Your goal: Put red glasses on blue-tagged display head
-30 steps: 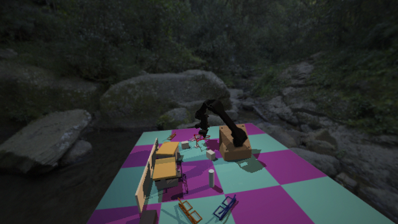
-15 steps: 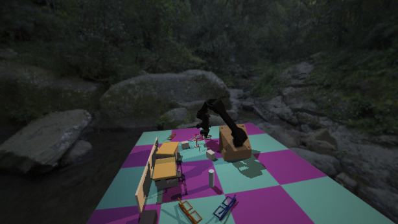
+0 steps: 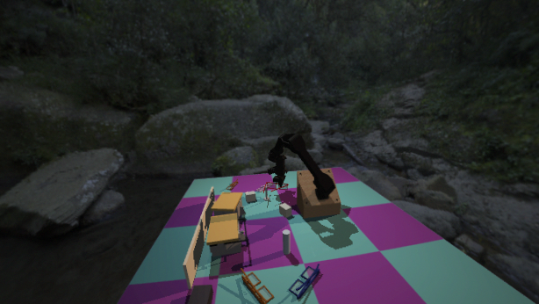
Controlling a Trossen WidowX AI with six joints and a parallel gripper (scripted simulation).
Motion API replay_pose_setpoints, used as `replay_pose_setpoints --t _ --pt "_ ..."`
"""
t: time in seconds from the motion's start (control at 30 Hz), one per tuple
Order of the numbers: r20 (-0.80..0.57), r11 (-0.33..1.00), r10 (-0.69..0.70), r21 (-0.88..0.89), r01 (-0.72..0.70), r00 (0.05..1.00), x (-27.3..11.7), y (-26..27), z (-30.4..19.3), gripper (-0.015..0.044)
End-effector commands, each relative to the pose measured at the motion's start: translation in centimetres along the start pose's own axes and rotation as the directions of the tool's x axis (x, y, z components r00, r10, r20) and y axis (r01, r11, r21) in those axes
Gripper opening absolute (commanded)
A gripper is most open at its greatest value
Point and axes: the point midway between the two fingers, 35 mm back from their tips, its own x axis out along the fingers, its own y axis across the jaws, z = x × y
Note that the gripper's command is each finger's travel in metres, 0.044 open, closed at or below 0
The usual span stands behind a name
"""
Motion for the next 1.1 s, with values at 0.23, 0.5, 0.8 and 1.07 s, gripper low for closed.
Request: replay_pose_setpoints --t 0.23,0.5,0.8,1.07 --pt "-0.006 1.000 -0.006 -0.004 0.006 1.000 0.01 -0.18 -0.72 0.0000" --pt "-0.006 1.000 -0.006 -0.004 0.006 1.000 0.00 -0.21 -1.02 0.0000" --pt "-0.006 1.000 -0.006 -0.004 0.006 1.000 0.00 -0.19 -0.78 0.0000" --pt "-0.006 1.000 -0.006 -0.004 0.006 1.000 0.01 -0.18 -0.64 0.0000"
